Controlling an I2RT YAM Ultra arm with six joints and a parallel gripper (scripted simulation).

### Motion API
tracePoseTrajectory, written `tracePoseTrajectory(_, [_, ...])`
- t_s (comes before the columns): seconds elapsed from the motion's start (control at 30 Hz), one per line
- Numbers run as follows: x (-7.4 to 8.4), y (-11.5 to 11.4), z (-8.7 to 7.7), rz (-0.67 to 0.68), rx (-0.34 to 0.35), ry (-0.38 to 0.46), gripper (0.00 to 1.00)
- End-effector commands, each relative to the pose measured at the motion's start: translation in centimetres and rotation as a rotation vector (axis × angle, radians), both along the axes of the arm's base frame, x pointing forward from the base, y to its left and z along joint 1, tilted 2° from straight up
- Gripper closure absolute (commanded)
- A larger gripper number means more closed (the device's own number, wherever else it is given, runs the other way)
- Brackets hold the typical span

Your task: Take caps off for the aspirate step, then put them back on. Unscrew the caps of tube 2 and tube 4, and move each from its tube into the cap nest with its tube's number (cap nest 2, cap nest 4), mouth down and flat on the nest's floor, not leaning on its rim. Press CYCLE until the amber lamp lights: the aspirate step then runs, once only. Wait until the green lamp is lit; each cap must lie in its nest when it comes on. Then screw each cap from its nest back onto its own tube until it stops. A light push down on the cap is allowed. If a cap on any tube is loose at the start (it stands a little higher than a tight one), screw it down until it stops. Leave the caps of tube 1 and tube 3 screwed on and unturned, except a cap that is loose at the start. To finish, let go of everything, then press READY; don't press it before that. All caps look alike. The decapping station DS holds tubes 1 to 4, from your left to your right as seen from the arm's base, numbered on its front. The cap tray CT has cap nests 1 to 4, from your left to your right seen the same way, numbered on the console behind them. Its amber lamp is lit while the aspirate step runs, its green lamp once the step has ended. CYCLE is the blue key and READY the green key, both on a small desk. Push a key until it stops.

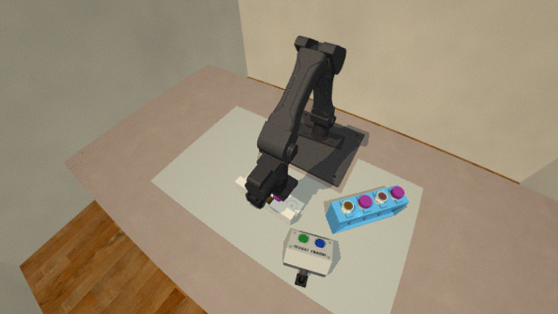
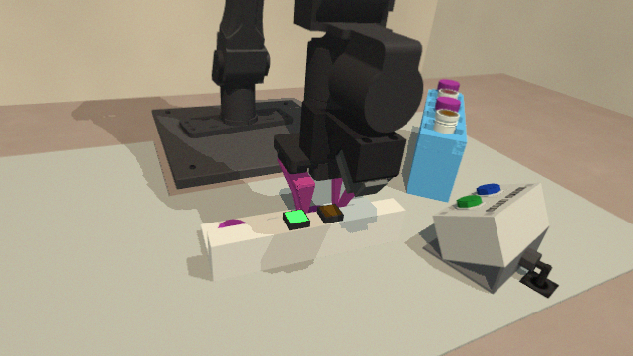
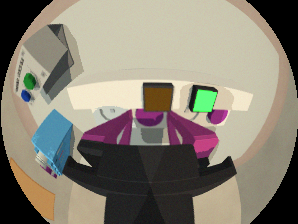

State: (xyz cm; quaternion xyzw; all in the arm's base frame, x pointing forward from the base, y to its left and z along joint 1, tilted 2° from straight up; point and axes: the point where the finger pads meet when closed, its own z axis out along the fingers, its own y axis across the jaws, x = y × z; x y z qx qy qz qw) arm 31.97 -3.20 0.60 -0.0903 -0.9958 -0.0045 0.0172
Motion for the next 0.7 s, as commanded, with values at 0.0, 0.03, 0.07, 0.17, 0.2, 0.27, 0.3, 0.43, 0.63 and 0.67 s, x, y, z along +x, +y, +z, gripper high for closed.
tracePoseTrajectory(0.0, [0.24, 0.00, 0.18, -0.002, -0.001, -0.012, 0.53])
tracePoseTrajectory(0.03, [0.24, 0.00, 0.18, -0.002, -0.001, -0.012, 0.53])
tracePoseTrajectory(0.07, [0.24, 0.00, 0.18, -0.002, -0.001, -0.012, 0.53])
tracePoseTrajectory(0.17, [0.24, 0.00, 0.18, -0.002, -0.001, -0.012, 1.00])
tracePoseTrajectory(0.2, [0.24, 0.00, 0.18, -0.002, -0.001, -0.012, 1.00])
tracePoseTrajectory(0.27, [0.24, 0.00, 0.18, -0.002, -0.001, -0.012, 1.00])
tracePoseTrajectory(0.3, [0.24, 0.00, 0.18, -0.002, -0.001, -0.012, 1.00])
tracePoseTrajectory(0.43, [0.24, 0.00, 0.18, -0.002, -0.001, -0.012, 1.00])
tracePoseTrajectory(0.63, [0.24, 0.00, 0.18, -0.002, -0.001, -0.012, 1.00])
tracePoseTrajectory(0.67, [0.25, -0.01, 0.68, -0.002, -0.001, -0.012, 1.00])
